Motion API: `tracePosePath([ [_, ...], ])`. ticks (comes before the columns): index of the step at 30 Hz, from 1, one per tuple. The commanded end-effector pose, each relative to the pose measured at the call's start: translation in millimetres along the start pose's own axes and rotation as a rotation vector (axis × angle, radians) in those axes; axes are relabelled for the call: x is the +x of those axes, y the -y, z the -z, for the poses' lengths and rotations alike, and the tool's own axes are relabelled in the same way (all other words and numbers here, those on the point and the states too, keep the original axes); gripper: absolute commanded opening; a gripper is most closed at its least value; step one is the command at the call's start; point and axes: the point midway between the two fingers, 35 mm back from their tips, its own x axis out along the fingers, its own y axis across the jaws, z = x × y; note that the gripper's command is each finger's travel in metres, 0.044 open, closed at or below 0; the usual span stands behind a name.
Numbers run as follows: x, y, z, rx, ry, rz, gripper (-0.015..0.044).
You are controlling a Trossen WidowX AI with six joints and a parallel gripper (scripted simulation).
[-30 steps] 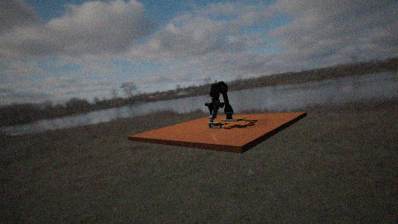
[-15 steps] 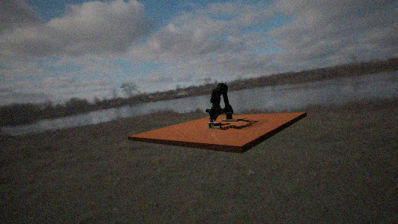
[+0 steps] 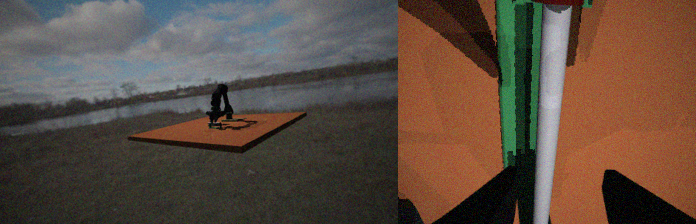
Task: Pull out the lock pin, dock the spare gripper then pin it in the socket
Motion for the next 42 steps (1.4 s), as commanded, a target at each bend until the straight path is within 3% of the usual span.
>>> tracePosePath([
  [1,11,-3,-2,-0.002,-0.008,-0.009,0.0180],
  [28,32,-8,-7,-0.002,-0.008,-0.009,0.0180],
  [35,32,-8,-7,-0.002,-0.008,-0.009,0.0000],
  [42,32,-7,-7,-0.002,-0.008,-0.009,0.0000],
])
